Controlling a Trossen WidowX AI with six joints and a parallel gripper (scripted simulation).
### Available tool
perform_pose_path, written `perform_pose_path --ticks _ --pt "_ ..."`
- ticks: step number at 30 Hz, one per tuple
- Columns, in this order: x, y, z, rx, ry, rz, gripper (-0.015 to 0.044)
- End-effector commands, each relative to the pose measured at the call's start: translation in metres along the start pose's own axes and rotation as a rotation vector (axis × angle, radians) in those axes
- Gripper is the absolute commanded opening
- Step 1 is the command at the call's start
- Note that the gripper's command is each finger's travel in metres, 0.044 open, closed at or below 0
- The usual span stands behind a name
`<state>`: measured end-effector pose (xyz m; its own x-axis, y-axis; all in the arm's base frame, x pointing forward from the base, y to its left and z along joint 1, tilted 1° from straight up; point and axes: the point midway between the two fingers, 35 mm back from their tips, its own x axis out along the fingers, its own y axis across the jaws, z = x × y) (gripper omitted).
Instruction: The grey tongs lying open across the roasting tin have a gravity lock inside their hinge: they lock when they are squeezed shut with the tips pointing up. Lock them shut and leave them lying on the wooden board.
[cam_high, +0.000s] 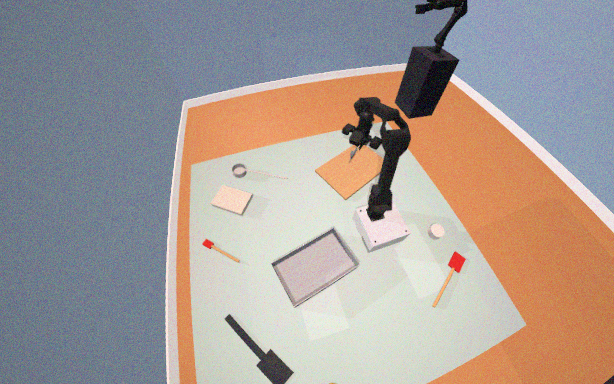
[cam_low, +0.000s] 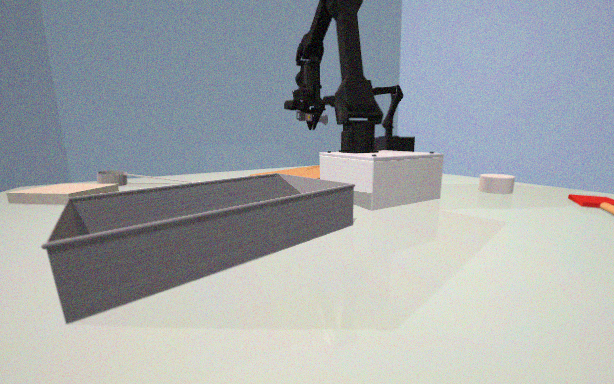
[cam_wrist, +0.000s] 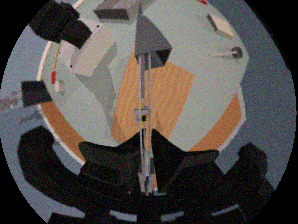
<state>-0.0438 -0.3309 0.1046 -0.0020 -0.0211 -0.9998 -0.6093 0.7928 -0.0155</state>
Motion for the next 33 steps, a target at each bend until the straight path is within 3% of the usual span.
perform_pose_path --ticks 1,33 --pt "0.003 -0.002 -0.001 -0.005 0.001 -0.007 -0.0150" --pt "0.056 -0.005 -0.004 -0.009 0.002 -0.002 -0.0150"
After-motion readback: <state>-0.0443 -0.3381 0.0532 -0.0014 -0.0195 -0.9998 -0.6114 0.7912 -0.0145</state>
